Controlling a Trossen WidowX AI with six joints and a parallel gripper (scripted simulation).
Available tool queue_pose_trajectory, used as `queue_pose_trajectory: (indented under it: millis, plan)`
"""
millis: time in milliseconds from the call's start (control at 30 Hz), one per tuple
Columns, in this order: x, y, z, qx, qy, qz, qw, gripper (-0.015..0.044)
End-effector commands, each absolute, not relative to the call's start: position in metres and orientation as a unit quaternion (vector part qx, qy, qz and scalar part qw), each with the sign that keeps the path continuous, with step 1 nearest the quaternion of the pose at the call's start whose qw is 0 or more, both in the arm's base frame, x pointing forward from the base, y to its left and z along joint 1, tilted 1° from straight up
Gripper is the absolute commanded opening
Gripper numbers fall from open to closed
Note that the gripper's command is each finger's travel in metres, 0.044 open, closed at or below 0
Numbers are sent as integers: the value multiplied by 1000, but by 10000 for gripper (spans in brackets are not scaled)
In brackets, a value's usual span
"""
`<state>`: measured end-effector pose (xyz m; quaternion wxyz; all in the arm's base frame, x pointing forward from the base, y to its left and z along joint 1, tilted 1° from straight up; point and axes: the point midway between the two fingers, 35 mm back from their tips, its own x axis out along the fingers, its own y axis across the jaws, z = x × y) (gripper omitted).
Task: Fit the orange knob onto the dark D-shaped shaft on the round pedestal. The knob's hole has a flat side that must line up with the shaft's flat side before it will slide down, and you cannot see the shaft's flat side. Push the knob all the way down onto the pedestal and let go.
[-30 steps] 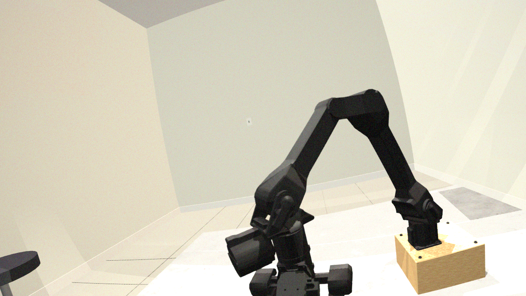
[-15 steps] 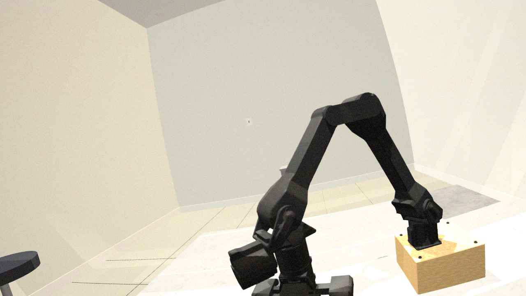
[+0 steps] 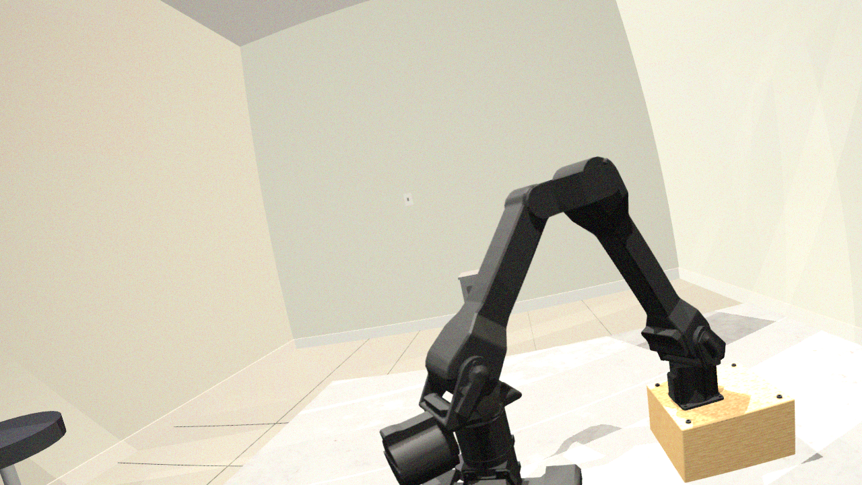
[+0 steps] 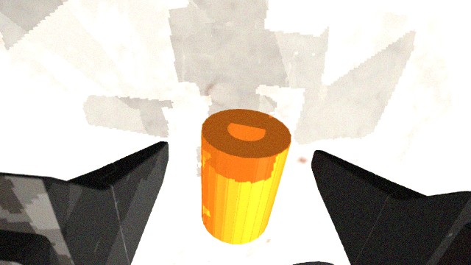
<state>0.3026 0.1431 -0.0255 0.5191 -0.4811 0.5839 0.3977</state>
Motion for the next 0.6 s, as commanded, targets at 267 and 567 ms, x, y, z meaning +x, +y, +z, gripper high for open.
queue_pose_trajectory:
  millis: [267,567]
  plan:
    - [302,142,-28,-483,585,397,516,240]
    - [302,142,-28,-483,585,397,516,213]
